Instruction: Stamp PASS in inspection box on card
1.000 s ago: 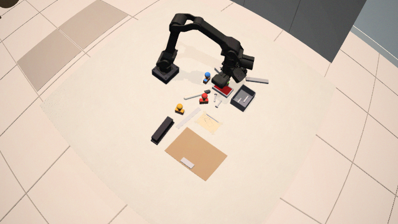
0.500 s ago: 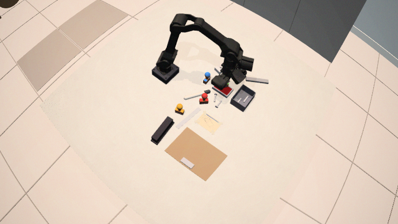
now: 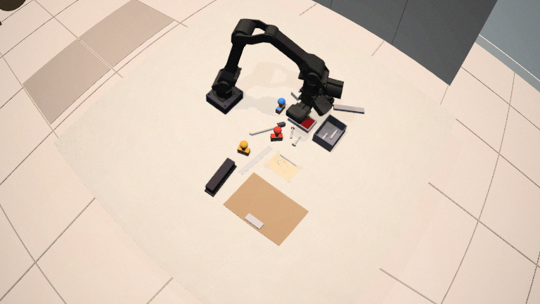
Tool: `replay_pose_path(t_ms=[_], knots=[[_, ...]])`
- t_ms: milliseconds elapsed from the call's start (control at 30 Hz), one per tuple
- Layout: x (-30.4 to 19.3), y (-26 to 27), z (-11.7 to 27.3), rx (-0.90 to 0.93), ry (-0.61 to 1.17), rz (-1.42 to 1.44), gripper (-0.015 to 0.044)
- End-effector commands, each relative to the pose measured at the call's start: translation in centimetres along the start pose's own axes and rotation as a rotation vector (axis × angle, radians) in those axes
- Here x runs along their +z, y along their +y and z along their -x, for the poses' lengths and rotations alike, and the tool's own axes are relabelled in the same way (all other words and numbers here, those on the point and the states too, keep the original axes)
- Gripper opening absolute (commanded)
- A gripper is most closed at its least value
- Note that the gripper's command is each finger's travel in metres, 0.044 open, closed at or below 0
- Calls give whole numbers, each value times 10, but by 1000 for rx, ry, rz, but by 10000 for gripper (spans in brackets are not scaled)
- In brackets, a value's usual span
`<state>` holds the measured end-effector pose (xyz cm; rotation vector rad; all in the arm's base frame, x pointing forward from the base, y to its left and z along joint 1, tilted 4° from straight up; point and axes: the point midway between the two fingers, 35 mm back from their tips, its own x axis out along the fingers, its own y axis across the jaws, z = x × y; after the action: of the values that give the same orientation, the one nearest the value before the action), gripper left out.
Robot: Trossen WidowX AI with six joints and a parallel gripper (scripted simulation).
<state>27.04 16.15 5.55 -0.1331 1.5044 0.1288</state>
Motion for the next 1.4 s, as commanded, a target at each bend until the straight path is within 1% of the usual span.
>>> replay_pose_path(t_ms=[0,1367], knots=[[-1,0,-3,0,2,5,0],[-1,-1,-8,0,2,0,0]])
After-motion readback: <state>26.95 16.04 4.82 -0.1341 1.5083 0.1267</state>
